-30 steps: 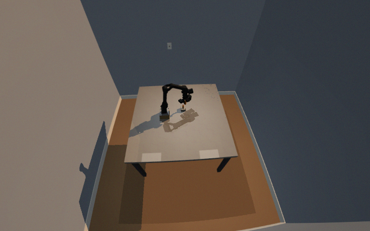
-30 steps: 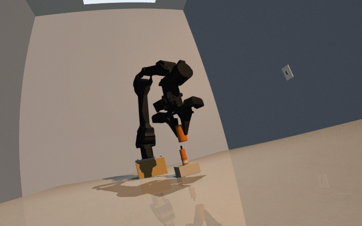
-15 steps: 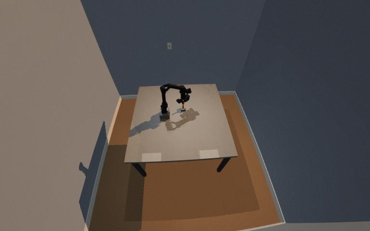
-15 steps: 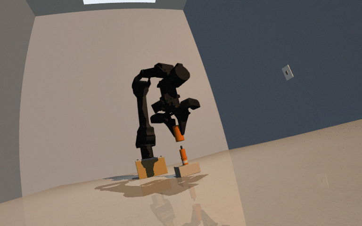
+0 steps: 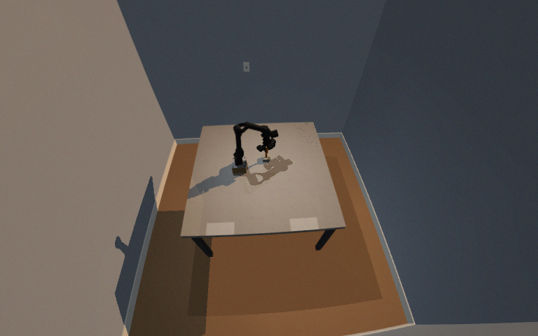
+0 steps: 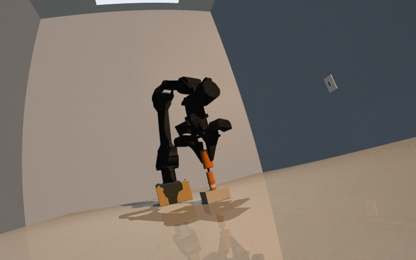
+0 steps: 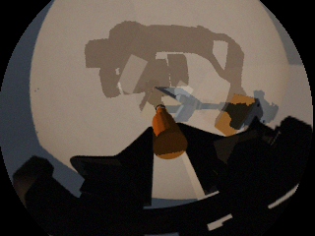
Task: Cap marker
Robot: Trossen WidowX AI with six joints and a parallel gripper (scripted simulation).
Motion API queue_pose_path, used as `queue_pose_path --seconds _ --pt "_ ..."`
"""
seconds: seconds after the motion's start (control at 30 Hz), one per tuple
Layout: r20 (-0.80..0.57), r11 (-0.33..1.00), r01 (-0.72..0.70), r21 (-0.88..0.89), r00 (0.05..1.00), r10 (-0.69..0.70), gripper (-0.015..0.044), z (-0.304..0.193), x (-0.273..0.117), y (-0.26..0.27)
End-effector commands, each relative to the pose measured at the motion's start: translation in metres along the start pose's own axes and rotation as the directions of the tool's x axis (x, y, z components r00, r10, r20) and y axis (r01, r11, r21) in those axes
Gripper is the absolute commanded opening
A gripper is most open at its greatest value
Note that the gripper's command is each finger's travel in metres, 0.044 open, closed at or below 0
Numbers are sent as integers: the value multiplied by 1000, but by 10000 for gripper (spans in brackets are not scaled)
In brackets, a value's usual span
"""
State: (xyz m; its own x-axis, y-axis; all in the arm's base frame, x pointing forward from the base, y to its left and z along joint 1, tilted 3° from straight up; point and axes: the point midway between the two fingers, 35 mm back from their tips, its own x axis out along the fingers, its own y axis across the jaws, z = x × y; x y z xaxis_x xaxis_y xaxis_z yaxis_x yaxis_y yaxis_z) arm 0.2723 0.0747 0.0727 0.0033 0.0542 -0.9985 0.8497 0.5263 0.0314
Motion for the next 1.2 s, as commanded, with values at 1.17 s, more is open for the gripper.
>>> queue_pose_path --seconds 1.17 --pt "-3 1000 8 6 1000 -8 0 0 64 -6"
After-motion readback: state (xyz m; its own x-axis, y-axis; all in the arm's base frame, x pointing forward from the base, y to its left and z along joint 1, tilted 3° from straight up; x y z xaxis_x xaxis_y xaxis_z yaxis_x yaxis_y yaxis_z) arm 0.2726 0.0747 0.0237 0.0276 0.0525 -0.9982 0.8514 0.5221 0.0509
